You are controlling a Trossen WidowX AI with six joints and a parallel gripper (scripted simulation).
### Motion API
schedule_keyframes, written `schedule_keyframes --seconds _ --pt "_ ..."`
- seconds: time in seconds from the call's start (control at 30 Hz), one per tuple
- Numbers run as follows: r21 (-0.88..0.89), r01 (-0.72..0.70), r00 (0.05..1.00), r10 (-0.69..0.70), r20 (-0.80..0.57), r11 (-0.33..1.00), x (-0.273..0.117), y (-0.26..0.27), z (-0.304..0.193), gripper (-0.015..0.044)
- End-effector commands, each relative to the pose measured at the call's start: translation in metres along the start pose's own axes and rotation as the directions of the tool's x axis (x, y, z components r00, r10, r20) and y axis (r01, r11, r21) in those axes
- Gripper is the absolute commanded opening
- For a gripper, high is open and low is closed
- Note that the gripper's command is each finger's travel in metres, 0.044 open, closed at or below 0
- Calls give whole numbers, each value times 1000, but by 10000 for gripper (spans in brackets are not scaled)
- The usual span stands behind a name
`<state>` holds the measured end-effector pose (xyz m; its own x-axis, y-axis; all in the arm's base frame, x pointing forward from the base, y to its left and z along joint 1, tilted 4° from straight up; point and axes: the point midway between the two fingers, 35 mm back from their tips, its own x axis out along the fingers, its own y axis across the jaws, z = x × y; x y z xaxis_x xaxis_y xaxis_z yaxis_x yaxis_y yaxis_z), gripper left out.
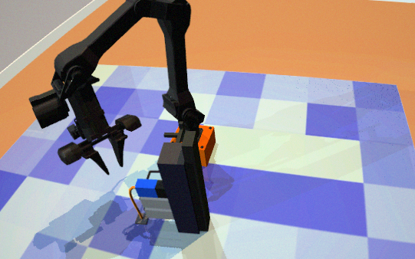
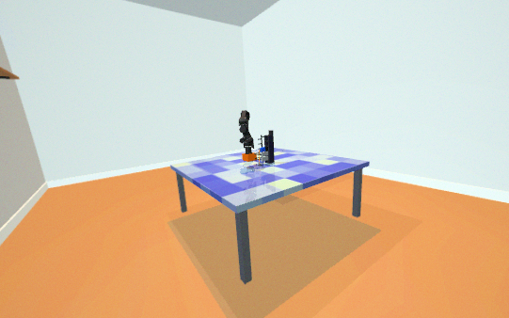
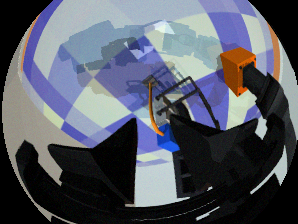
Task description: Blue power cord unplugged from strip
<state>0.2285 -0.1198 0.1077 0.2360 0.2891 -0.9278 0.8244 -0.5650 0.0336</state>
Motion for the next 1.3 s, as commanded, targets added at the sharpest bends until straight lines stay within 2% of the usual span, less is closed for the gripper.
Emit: schedule_keyframes --seconds 0.0,0.13,0.2,1.27 --pt "-235 99 988 -68 137 967 10 2 -18 160" --pt "-491 244 945 -92 314 836 20 3 -43 160" --pt "-561 294 926 -84 369 774 23 4 -51 160" --pt "-569 300 924 -85 373 766 32 -21 -81 160"
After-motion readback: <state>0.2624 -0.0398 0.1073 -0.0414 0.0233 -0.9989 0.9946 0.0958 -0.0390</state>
